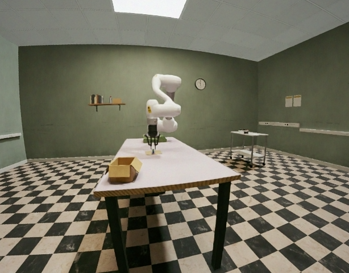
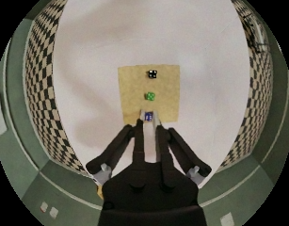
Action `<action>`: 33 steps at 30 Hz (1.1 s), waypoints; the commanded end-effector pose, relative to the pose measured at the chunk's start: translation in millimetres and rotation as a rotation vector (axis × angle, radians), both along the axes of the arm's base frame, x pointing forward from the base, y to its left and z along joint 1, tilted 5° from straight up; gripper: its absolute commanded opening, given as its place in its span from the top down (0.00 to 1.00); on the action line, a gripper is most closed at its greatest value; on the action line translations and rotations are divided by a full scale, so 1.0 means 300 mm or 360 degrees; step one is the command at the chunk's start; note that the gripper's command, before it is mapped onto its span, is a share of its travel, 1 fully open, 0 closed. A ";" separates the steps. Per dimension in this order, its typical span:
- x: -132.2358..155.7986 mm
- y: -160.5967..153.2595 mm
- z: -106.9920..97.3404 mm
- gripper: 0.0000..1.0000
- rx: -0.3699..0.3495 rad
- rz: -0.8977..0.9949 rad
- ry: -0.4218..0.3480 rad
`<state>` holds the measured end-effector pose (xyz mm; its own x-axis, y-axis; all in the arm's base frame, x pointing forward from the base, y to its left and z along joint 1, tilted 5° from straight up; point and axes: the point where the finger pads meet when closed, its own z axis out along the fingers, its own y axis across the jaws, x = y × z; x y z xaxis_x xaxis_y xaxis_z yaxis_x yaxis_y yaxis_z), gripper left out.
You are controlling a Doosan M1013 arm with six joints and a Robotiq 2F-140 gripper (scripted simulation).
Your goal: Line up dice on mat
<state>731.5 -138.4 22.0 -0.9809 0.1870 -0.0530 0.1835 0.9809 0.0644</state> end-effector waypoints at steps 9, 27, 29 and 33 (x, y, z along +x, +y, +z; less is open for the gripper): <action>0.002 0.000 0.003 0.73 0.0000 0.0000 -0.0002; -0.003 -0.004 0.076 0.73 0.0000 0.0000 -0.0002; -0.005 -0.006 0.109 0.73 0.0000 0.0000 -0.0002; -0.008 -0.008 0.145 0.73 0.0000 0.0000 -0.0002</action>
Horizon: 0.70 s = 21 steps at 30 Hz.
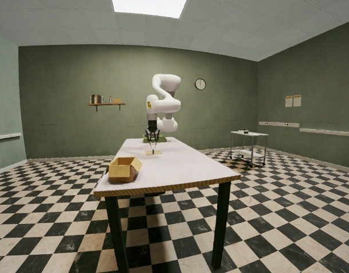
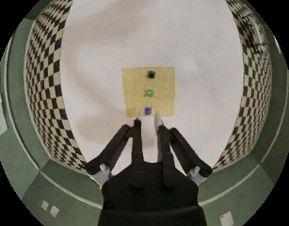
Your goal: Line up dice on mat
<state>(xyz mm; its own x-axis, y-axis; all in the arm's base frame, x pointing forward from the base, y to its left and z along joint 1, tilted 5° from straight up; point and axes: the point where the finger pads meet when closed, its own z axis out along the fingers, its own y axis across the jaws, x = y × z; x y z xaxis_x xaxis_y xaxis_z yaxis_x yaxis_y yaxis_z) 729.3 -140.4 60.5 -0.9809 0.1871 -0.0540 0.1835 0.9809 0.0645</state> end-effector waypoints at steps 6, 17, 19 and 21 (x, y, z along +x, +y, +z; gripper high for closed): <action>-0.007 -0.007 0.121 0.73 0.0000 0.0000 -0.0001; -0.011 -0.009 0.174 0.73 0.0000 0.0000 -0.0001; -0.011 -0.009 0.174 0.00 0.0000 0.0000 -0.0001; -0.011 -0.009 0.174 0.00 0.0000 0.0000 -0.0001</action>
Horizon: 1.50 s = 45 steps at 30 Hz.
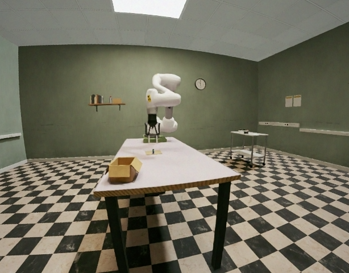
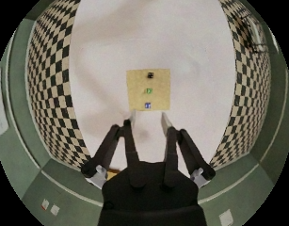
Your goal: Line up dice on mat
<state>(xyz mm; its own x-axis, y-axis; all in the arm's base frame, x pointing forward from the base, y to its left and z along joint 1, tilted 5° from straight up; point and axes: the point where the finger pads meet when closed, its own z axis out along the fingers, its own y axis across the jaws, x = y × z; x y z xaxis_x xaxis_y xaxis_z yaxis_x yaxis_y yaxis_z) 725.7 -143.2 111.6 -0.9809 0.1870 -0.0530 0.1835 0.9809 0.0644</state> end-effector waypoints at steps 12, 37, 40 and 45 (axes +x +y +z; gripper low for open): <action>0.001 0.000 0.004 0.00 0.0000 0.0000 -0.0003; -0.010 -0.009 0.177 0.00 0.0000 0.0000 -0.0003; -0.012 -0.011 0.209 0.00 0.0000 0.0000 -0.0003; -0.014 -0.013 0.236 0.00 0.0000 0.0000 -0.0003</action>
